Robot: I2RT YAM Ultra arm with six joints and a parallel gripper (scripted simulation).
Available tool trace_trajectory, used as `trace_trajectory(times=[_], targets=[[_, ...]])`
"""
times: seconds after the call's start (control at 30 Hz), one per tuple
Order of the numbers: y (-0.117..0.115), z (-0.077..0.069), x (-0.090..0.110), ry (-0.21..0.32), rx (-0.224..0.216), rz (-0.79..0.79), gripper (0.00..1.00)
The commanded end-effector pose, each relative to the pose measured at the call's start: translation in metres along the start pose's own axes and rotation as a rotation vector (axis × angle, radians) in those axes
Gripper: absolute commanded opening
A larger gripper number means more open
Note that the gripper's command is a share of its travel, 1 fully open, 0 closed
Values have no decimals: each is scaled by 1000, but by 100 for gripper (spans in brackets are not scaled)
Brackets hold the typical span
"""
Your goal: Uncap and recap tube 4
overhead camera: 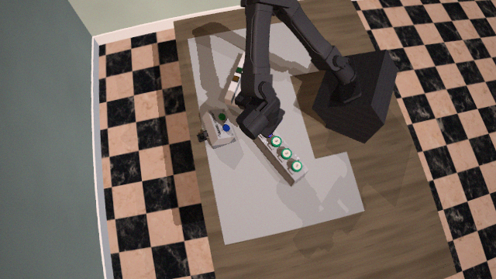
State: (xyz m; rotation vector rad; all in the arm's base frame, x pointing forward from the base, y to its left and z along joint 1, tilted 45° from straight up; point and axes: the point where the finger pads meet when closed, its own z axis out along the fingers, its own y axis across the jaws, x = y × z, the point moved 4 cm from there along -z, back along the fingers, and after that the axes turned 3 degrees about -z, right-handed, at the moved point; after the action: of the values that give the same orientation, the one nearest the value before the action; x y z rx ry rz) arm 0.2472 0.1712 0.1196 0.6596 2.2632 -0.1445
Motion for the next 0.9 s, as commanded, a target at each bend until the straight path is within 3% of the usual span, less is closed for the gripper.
trace_trajectory(times=[0.0,0.87], targets=[[1,-3,0,-3,-9,-228,0],[1,-4,0,-8,-7,-1378,0]])
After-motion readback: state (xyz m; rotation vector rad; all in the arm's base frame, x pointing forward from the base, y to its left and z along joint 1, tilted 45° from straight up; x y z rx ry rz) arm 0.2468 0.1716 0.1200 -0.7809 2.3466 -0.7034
